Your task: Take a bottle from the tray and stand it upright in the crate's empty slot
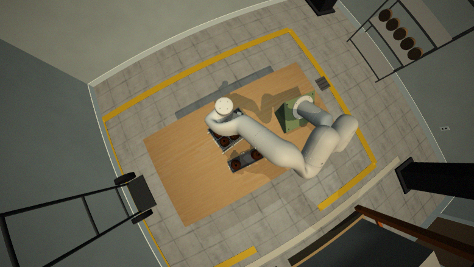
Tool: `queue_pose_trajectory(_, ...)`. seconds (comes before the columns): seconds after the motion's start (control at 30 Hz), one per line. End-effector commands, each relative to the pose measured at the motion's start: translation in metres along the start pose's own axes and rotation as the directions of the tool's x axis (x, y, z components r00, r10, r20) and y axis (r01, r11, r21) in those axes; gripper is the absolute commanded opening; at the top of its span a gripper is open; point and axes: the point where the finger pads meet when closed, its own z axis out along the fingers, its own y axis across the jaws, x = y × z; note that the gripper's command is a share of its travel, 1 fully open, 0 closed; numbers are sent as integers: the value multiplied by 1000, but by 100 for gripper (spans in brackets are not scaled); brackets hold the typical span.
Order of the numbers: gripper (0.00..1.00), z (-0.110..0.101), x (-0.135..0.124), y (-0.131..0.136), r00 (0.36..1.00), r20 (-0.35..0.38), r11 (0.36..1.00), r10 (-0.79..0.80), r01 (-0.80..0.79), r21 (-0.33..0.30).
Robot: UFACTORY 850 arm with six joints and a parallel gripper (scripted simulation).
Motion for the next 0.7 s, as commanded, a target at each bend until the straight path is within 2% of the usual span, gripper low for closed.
queue_pose_trajectory(0.0, 0, 1, -1, 0, 1000, 2, 1000, -1, 1, -1)
queue_pose_trajectory(0.67, 0, 9, -1, 0, 1000, 2, 1000, -1, 1, -1)
